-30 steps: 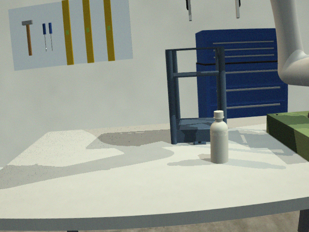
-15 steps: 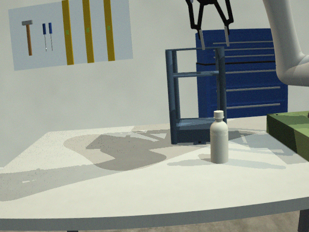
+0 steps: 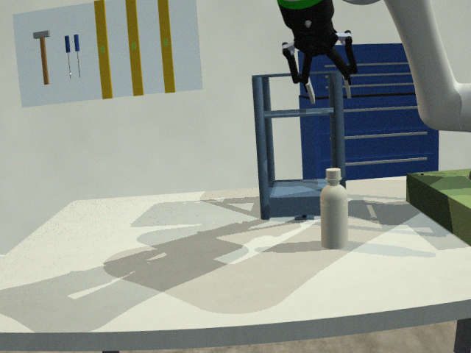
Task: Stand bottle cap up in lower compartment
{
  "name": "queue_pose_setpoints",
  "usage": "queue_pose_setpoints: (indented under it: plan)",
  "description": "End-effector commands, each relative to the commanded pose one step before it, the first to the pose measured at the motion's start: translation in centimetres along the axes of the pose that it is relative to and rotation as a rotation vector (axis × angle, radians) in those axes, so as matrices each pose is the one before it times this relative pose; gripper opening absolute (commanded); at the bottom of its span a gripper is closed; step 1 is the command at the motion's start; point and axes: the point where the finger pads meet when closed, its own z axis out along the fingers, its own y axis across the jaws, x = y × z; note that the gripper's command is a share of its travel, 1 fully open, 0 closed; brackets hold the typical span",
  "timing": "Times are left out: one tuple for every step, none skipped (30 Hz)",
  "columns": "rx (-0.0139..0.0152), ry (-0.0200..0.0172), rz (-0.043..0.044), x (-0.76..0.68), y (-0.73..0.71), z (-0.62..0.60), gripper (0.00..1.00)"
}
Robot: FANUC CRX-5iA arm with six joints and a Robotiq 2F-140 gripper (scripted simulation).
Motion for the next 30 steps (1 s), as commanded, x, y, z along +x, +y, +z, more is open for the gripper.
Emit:
queue_pose_setpoints:
  plan:
    - [-0.00573, -0.16632, 0.01605, 0.848, 0.138, 0.938, 0.48]
    - [-0.00436, -0.03527, 0.0034, 0.194, 0.011, 0.053, 0.48]
    - [-0.00499, -0.03518, 0.00348, 0.197, 0.007, 0.024, 0.48]
    - [-0.00562, -0.03509, 0.00357, 0.199, 0.004, -0.006, 0.48]
    - [0.0, 0.0, 0.0, 0.0, 0.0, 0.0, 0.48]
    - [0.0, 0.0, 0.0, 0.0, 0.0, 0.0, 0.48]
    - [-0.02001, -0.10221, 0.01101, 0.594, -0.009, -0.164, 0.48]
    - [-0.00603, -0.0263, 0.00302, 0.151, -0.007, -0.089, 0.48]
    - [-0.00631, -0.02596, 0.00307, 0.149, -0.009, -0.104, 0.48]
    - [-0.00841, -0.03254, 0.00397, 0.186, -0.014, -0.153, 0.48]
    - [-0.00966, -0.03495, 0.00442, 0.198, -0.018, -0.192, 0.48]
    - [-0.01022, -0.03462, 0.00455, 0.194, -0.021, -0.22, 0.48]
    - [-0.01066, -0.03399, 0.00465, 0.188, -0.024, -0.244, 0.48]
    - [-0.01118, -0.03366, 0.00479, 0.183, -0.027, -0.27, 0.48]
    - [-0.01174, -0.03349, 0.00496, 0.179, -0.03, -0.297, 0.48]
    - [-0.01229, -0.0333, 0.00514, 0.173, -0.033, -0.323, 0.48]
    - [-0.01283, -0.0331, 0.00531, 0.168, -0.035, -0.349, 0.48]
    - [-0.00969, -0.02399, 0.00399, 0.117, -0.027, -0.271, 0.48]
    - [-0.00381, -0.00923, 0.00157, 0.043, -0.01, -0.108, 0.48]
    - [-0.00058, -0.00139, 0.00024, 0.006, -0.002, -0.016, 0.48]
    - [0.0, 0.0, 0.0, 0.0, 0.0, 0.0, 0.48]
    - [0.0, 0.0, 0.0, 0.0, 0.0, 0.0, 0.48]
    - [0.0, 0.0, 0.0, 0.0, 0.0, 0.0, 0.48]
    - [0.0, 0.0, 0.0, 0.001, 0.0, 0.0, 0.48]
    - [0.0, 0.0, 0.0, 0.002, 0.0, 0.0, 0.48]
    - [0.0, 0.0, 0.0, 0.005, 0.0, 0.0, 0.48]
    - [-0.00001, -0.00001, 0.0, 0.008, 0.0, 0.0, 0.48]
    - [-0.00001, -0.00001, -0.00001, 0.011, 0.0, 0.0, 0.48]
    - [-0.00002, -0.00001, -0.00001, 0.015, 0.0, 0.0, 0.48]
    - [-0.00002, -0.00002, -0.00001, 0.02, 0.0, 0.0, 0.48]
